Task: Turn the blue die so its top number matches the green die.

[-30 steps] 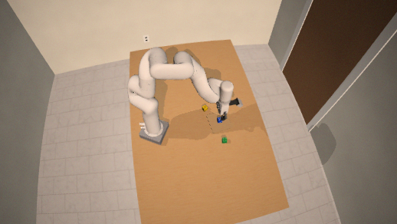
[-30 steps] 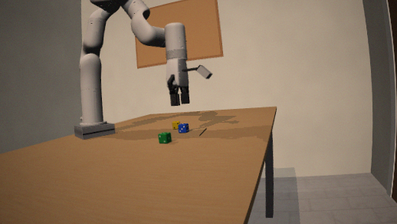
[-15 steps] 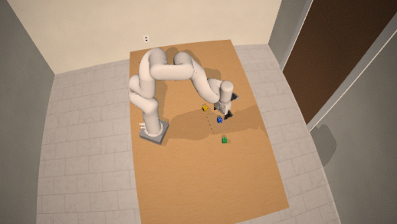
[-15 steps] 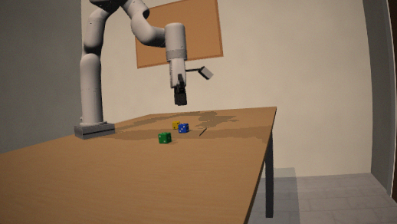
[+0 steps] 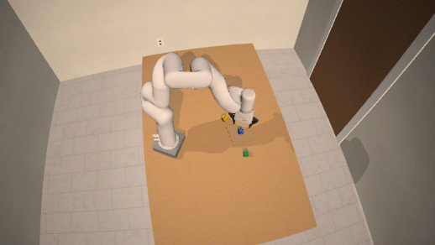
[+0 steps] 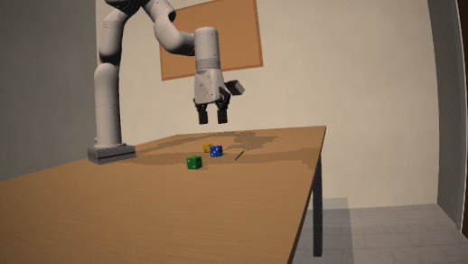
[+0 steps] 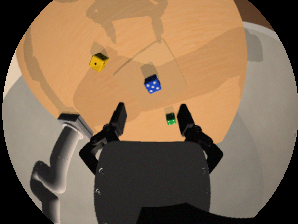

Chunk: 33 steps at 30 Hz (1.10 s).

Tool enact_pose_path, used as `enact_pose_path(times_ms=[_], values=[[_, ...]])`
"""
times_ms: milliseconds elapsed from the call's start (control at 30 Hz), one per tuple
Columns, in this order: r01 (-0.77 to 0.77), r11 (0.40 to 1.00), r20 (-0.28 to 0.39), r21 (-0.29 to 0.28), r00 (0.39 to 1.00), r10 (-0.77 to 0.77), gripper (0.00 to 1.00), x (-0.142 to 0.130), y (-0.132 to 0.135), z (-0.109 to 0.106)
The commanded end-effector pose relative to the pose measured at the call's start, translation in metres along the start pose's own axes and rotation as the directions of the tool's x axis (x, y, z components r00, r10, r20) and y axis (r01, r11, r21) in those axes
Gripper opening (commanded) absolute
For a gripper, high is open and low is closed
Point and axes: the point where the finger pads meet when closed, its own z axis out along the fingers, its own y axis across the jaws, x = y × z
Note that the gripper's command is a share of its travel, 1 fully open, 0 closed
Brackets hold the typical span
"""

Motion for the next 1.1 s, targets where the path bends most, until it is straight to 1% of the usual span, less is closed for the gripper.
enact_pose_path(times_ms=[0,167,200,333,467,733,767,1067], values=[[0.079,0.997,-0.015,0.006,0.997,-0.079,1.0,0.0007,0.0013,-0.0012],[0.299,0.954,-0.016,0.002,0.954,-0.299,1.0,0.0007,0.0012,-0.0011],[0.3,0.954,-0.016,0.002,0.954,-0.3,1.0,0.0007,0.0012,-0.0011],[0.406,0.914,-0.016,0.0,0.914,-0.406,1.0,0.0008,0.0012,-0.0011],[0.458,0.889,-0.016,-0.001,0.889,-0.458,1.0,0.0008,0.0011,-0.0012],[0.474,0.881,-0.016,-0.002,0.88,-0.474,1.0,0.0008,0.0011,-0.0012],[0.474,0.881,-0.016,-0.002,0.88,-0.474,0.47,0.0008,0.0011,-0.0012],[0.474,0.881,-0.016,-0.002,0.88,-0.474,0.47,0.0008,0.0011,-0.0012]])
